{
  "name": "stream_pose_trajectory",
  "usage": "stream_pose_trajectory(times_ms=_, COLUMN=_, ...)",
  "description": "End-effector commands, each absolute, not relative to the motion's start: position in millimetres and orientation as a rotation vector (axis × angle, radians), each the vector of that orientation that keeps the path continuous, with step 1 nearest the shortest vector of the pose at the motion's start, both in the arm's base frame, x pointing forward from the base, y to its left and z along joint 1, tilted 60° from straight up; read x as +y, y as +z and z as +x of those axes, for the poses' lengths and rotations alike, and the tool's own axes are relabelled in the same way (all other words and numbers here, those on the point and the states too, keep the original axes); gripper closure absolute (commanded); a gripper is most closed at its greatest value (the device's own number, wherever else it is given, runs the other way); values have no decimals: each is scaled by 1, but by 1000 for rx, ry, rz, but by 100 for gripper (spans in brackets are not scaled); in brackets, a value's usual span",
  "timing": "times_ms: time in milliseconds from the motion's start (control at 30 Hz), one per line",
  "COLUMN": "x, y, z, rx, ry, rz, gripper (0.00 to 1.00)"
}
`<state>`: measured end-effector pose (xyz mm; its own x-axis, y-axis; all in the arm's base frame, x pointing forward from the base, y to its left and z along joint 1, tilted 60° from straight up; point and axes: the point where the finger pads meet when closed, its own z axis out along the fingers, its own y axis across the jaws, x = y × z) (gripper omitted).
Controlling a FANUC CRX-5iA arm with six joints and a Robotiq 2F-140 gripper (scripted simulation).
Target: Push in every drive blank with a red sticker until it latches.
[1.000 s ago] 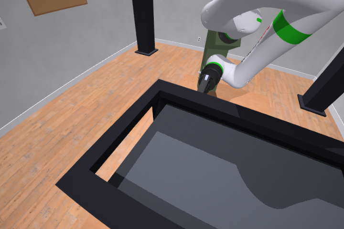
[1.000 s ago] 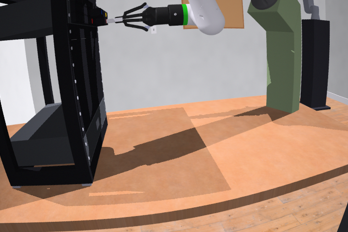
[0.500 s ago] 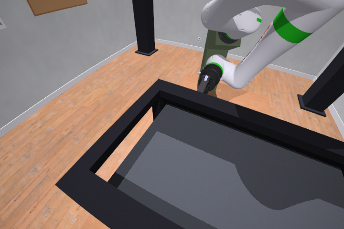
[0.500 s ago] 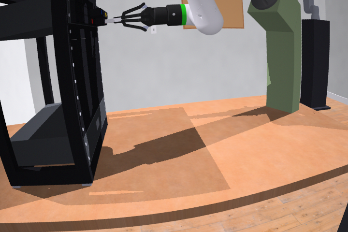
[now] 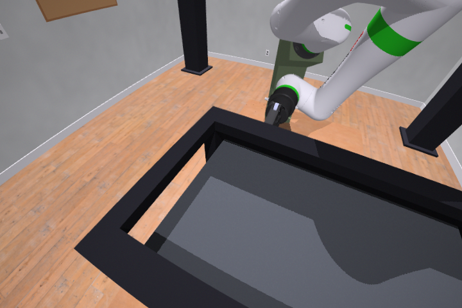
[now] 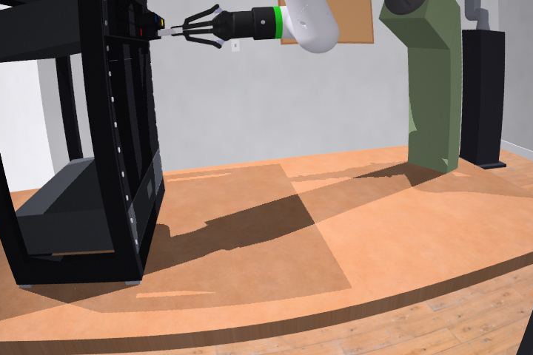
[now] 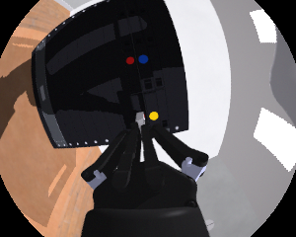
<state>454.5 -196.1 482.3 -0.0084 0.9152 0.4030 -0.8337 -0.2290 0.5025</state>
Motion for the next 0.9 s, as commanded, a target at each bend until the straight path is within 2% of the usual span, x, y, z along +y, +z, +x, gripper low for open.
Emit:
stream_pose_trajectory(times_ms=0, x=-197, y=483, z=455, rx=139, ry=1628, rz=777, gripper=100)
stream_pose_trajectory(times_ms=867, x=-201, y=492, z=462, rx=139, ry=1628, rz=777, gripper=100)
